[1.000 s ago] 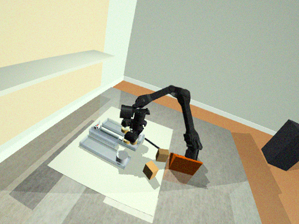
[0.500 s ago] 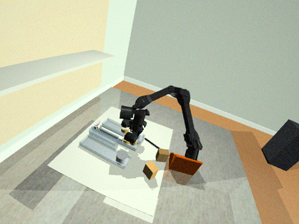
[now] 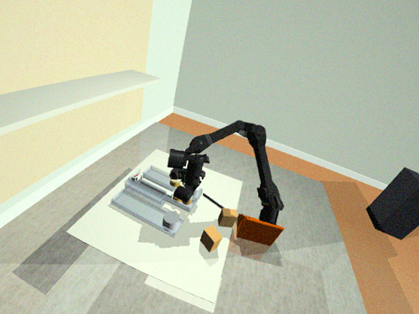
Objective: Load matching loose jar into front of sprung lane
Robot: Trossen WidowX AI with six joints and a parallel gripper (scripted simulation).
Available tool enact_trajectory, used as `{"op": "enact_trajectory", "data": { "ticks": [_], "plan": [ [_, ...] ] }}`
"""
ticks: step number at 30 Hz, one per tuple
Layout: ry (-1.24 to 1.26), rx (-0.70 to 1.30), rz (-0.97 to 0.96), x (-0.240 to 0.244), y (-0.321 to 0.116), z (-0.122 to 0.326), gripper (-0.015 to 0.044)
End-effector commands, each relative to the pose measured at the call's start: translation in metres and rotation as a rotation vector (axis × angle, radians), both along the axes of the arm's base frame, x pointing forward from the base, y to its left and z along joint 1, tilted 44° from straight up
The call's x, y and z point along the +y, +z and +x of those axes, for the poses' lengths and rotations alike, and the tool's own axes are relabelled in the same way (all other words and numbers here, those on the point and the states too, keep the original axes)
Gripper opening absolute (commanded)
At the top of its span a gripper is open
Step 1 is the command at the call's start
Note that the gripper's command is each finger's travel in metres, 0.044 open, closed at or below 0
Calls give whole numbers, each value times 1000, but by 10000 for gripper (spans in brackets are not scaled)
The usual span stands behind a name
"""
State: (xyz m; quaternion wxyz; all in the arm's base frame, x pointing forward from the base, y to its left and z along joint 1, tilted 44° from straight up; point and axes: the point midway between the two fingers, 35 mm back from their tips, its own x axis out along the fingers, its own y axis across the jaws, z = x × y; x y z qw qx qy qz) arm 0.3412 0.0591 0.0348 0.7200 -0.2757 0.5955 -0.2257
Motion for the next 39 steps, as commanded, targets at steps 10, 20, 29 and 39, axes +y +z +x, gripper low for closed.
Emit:
{"op": "enact_trajectory", "data": {
  "ticks": [10, 20, 29, 39],
  "plan": [
    [2, -16, -7, -4, -2, 4, 0],
    [2, -16, -7, -6, -5, 4, 0],
    [2, -16, -8, -8, -7, 4, 0],
    [2, -16, -8, -9, -9, 4, 0]
  ]
}}
